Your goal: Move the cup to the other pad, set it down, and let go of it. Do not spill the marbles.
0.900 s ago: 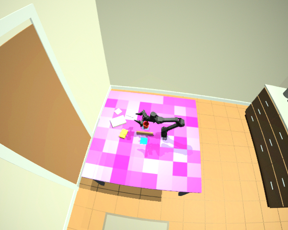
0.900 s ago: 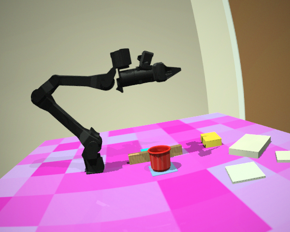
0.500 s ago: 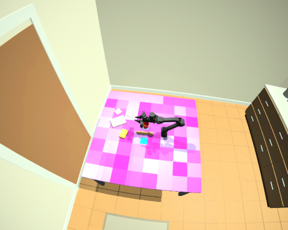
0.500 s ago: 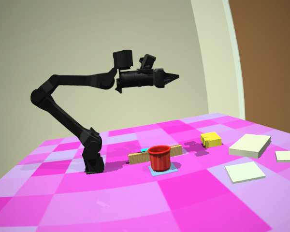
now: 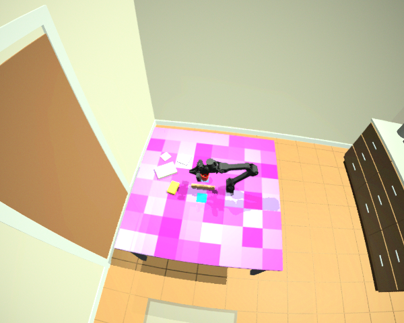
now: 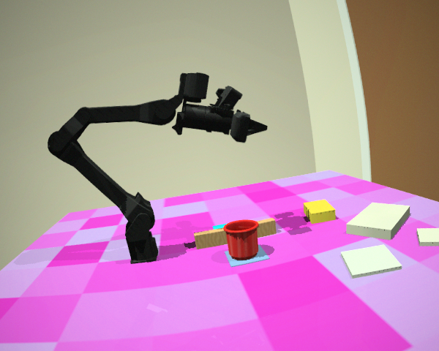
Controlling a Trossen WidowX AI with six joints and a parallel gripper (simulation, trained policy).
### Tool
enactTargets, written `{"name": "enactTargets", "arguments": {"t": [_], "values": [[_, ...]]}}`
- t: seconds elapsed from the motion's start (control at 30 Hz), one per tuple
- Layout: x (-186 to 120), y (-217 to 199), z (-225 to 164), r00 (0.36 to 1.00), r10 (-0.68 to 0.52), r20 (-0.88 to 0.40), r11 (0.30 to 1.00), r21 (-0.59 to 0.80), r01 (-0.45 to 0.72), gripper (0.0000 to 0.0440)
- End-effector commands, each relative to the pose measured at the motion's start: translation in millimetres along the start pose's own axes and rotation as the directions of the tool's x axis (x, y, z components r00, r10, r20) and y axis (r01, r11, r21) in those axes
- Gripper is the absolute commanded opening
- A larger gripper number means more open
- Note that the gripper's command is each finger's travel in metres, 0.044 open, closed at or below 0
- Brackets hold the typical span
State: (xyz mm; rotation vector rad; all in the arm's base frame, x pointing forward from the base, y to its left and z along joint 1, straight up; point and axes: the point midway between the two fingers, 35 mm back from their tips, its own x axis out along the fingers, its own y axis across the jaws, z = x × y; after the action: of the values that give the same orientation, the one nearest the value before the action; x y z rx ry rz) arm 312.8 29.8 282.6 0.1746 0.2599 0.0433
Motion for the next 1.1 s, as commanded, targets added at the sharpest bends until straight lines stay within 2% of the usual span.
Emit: {"name": "enactTargets", "arguments": {"t": [0.0,0.53,1.07], "values": [[1,6,-2,0.998,0.01,-0.058,1.0,0.03,-0.009,0.0084],[0,17,-26,0.948,-0.003,-0.318,0.996,0.079,0.03,0.0071],[-5,13,-51,0.828,-0.069,-0.556,0.994,0.036,0.106,0.0096]]}}
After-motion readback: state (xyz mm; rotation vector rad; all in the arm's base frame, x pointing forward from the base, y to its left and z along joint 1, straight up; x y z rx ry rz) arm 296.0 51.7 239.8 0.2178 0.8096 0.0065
